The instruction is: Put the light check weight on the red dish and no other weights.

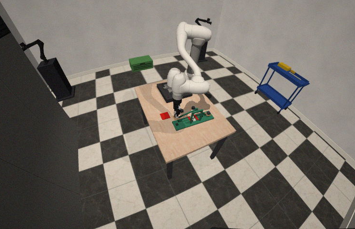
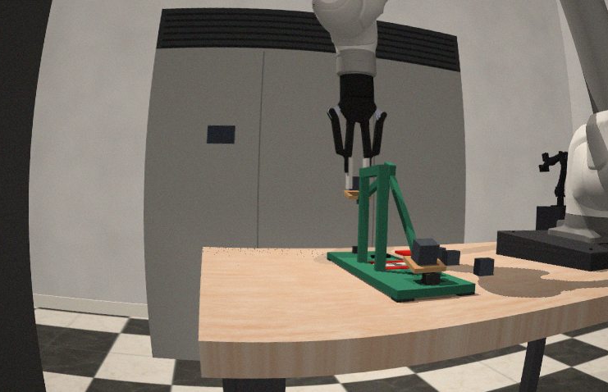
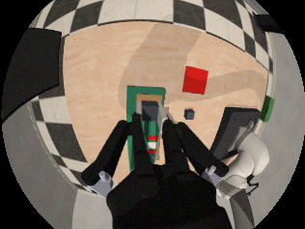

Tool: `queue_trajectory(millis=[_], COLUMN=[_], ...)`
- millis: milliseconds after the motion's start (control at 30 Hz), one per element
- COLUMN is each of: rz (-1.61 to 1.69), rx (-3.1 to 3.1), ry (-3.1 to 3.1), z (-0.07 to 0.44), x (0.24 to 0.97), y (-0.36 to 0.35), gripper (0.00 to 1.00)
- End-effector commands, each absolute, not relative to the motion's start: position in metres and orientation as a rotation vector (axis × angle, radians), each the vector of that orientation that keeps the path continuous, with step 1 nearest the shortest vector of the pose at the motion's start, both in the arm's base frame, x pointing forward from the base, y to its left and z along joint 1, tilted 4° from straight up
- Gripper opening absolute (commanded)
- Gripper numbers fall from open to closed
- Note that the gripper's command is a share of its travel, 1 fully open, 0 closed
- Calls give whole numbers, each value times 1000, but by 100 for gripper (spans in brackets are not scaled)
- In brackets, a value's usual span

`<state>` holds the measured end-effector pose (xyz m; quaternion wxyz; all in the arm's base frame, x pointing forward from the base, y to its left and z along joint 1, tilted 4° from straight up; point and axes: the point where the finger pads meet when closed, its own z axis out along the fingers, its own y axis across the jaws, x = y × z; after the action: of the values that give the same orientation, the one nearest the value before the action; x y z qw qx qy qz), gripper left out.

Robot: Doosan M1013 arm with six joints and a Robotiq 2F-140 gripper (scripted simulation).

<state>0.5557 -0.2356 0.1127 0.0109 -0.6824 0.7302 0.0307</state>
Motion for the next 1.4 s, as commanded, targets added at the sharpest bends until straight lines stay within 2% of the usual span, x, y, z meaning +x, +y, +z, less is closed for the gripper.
queue_trajectory(millis=[0, 1367], rz=[94, 94], rx=[-2123, -2123], ry=[2276, 2276], z=[113, 98], x=[560, 560], y=[-232, -228], gripper=[24, 24])
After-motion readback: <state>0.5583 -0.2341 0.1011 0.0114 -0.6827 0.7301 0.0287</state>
